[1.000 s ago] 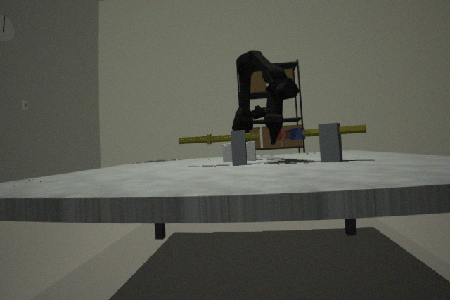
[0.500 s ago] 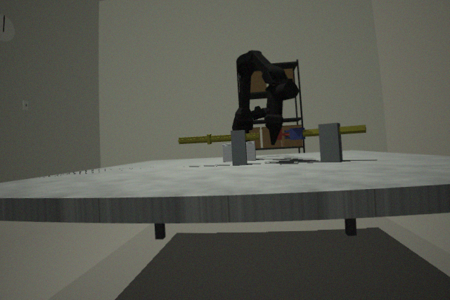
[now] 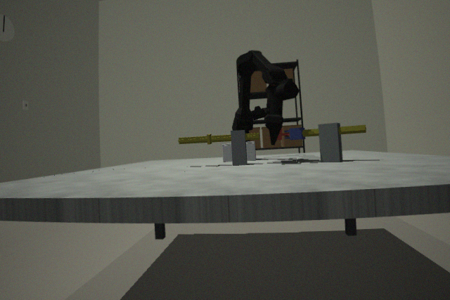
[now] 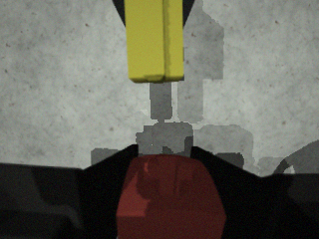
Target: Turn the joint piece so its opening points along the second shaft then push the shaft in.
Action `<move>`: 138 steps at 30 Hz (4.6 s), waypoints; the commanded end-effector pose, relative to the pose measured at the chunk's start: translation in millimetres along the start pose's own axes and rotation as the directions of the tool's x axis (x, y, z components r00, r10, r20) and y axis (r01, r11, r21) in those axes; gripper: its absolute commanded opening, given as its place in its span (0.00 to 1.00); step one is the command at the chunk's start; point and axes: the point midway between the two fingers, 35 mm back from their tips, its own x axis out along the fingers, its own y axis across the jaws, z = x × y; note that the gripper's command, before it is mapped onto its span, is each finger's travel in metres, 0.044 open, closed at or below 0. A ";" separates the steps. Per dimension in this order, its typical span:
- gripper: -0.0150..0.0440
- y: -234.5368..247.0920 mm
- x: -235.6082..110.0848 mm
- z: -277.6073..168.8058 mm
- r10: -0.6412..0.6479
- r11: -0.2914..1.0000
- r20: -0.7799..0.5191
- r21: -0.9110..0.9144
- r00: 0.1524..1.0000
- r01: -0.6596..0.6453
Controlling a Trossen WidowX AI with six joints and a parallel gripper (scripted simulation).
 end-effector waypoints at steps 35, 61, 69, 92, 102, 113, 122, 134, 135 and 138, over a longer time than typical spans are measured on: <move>0.56 -0.1 0.6 -0.2 -0.001 1.000 -0.001 0.001 1.000 0.001; 0.56 -0.1 0.6 -0.2 -0.001 1.000 -0.001 0.001 1.000 0.001; 0.56 -0.1 0.6 -0.2 -0.001 1.000 -0.001 0.001 1.000 0.001; 0.25 0.6 1.0 -0.1 0.000 1.000 -0.018 -0.013 1.000 0.000; 0.25 3.9 5.6 -0.6 -0.005 0.997 -0.103 -0.076 0.995 -0.003; 0.25 3.3 5.4 -0.6 -0.006 0.998 -0.097 -0.070 0.995 0.000; 0.48 3.3 5.4 -0.6 -0.006 0.998 -0.097 -0.070 0.995 0.000; 0.90 3.3 5.4 -0.6 -0.006 0.998 -0.097 -0.070 0.995 0.000; 0.95 3.3 5.4 -0.6 -0.006 0.998 -0.097 -0.070 0.995 0.000; 1.00 3.3 5.4 -0.6 -0.006 0.998 -0.097 -0.070 0.995 0.000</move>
